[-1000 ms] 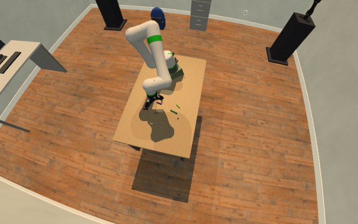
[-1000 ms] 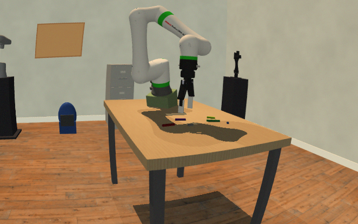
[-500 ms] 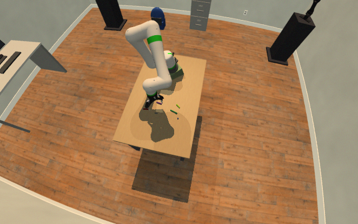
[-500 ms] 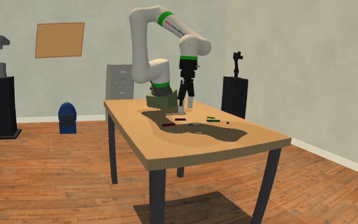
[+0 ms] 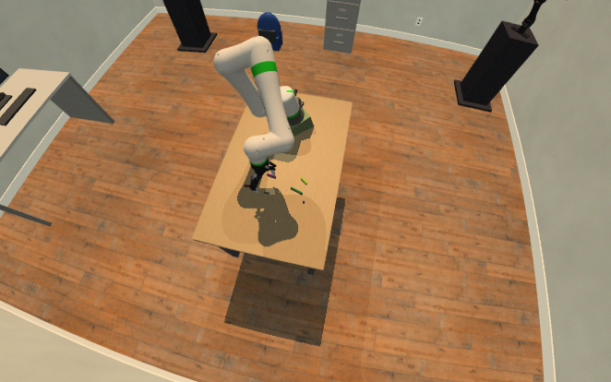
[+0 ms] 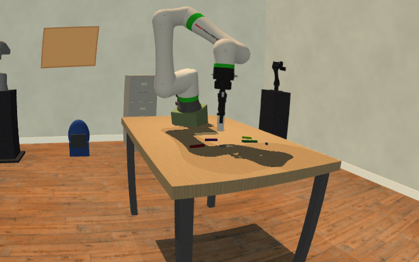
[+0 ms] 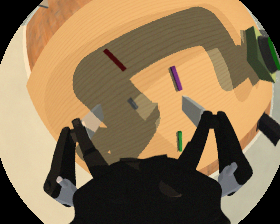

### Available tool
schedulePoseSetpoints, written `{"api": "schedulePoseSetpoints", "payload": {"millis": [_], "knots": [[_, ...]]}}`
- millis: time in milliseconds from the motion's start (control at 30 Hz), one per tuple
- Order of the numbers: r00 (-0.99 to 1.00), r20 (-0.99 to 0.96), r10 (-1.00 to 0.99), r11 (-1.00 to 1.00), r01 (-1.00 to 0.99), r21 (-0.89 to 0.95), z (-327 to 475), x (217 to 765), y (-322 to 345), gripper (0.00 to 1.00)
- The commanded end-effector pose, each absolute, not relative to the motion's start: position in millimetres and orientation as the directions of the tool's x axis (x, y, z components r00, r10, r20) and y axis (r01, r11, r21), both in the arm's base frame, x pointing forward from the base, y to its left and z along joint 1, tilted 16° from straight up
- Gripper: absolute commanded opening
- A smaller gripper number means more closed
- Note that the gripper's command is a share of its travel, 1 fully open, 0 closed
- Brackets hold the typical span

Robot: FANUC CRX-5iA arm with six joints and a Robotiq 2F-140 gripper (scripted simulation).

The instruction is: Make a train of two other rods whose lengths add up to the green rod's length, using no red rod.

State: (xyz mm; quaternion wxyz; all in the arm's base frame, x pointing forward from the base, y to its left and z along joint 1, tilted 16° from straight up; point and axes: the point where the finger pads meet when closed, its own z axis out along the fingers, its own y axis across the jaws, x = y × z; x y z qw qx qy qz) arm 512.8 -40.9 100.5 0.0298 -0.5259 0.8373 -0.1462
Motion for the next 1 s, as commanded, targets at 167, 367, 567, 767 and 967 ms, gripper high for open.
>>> {"api": "schedulePoseSetpoints", "payload": {"millis": [167,367,567,767,967], "knots": [[-0.141,0.176,-0.974,0.101,-0.971,-0.217,110.7,528.4,-35.4,1.00],[0.006,0.206,-0.978,-0.045,-0.981,-0.187,115.4,535.6,-32.8,1.00],[0.065,0.217,-0.974,-0.104,-0.979,-0.174,117.2,538.5,-31.7,0.15],[0.065,0.217,-0.974,-0.104,-0.979,-0.174,117.2,538.5,-31.7,0.15],[0.065,0.217,-0.974,-0.104,-0.979,-0.174,117.2,538.5,-31.7,0.15]]}}
